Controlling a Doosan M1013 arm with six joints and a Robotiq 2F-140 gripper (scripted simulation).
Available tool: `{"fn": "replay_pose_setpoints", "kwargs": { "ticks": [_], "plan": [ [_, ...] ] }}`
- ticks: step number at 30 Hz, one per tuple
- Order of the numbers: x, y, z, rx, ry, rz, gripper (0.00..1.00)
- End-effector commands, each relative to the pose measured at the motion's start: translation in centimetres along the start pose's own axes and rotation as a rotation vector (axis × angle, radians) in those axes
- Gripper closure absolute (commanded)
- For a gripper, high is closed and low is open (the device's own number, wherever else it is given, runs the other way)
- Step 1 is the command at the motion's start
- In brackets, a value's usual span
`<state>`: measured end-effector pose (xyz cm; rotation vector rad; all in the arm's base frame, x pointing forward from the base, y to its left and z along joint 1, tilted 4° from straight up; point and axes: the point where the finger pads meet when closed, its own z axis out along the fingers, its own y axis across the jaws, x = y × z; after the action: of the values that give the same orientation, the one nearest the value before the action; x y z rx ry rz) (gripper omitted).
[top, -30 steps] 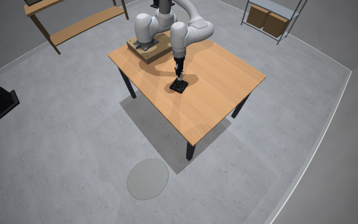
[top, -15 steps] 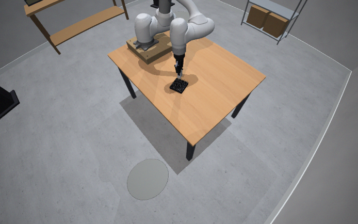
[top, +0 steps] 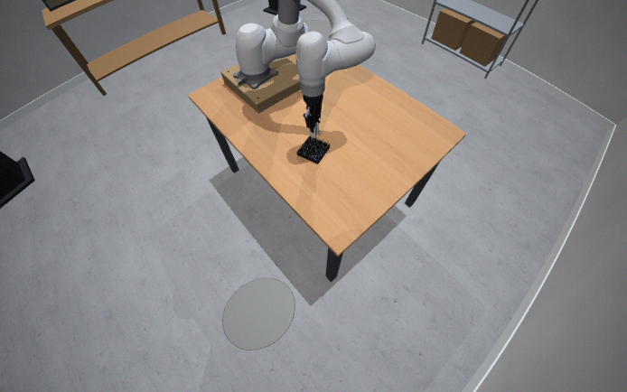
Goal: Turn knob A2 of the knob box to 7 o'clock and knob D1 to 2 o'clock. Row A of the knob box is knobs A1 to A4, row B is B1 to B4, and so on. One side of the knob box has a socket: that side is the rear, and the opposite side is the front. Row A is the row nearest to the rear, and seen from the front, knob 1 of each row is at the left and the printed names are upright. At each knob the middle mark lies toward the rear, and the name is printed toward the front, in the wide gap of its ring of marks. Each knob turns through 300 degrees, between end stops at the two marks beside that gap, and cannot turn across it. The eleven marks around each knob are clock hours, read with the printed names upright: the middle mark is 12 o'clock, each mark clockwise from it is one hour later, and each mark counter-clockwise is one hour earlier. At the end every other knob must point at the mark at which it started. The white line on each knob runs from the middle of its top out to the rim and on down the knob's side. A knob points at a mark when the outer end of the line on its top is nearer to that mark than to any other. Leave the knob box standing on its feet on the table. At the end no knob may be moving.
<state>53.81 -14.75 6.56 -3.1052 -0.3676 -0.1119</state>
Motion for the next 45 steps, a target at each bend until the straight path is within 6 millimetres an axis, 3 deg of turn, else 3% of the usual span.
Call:
{"fn": "replay_pose_setpoints", "kwargs": {
  "ticks": [1, 45],
  "plan": [
    [-0.2, 0.5, -0.1, -0.002, -0.002, 0.104, 0.88],
    [-3.0, 7.4, -1.9, -0.003, 0.001, 1.574, 0.88]
  ]
}}
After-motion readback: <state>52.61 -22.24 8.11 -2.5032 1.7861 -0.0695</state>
